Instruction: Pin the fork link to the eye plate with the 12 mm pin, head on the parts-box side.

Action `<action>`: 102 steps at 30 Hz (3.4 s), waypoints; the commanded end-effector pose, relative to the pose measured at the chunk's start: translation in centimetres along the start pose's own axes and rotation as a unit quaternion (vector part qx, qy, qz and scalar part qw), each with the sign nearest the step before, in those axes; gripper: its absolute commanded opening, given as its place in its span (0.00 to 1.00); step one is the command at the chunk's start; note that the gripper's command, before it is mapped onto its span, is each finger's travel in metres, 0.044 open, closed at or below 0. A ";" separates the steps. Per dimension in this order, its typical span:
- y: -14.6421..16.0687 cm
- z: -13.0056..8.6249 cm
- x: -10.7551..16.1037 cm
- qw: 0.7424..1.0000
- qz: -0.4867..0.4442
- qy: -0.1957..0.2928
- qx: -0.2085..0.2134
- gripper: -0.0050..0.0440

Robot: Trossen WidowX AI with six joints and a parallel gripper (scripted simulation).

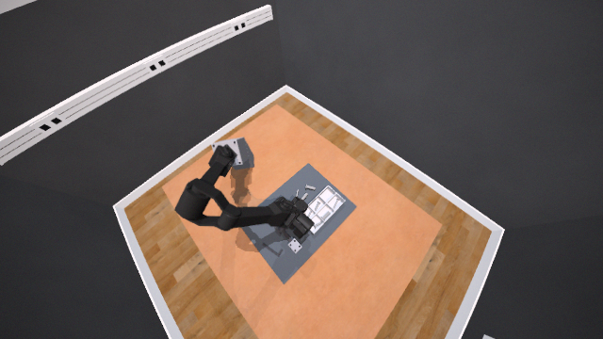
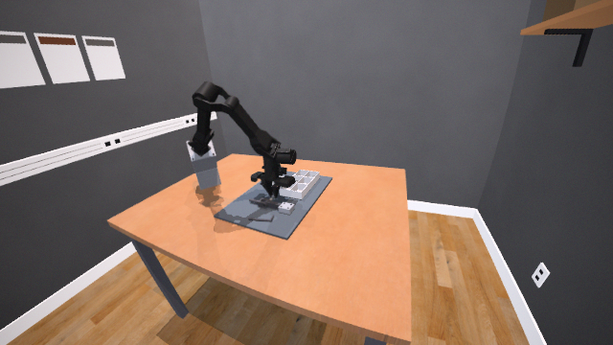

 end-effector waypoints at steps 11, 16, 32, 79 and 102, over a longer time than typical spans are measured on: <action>-0.3 -0.5 0.5 1.000 0.010 0.001 0.009 0.00; -0.3 -0.5 0.5 1.000 0.010 0.001 0.009 0.00; 0.0 -0.5 1.1 1.000 0.008 -0.003 0.010 0.00; 0.0 -0.5 1.5 1.000 0.008 0.000 0.010 0.00; 0.1 -0.4 1.8 1.000 0.007 0.010 0.008 0.00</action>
Point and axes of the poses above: the point midway between the two fingers, 35 mm back from their tips, its own z axis out along the fingers, its own y axis across the jaws, x = y × z, the point moved 10 cm from there along -z, back along the fingers, and after that the axes turned 14 degrees about -z, right-handed, at the moved point
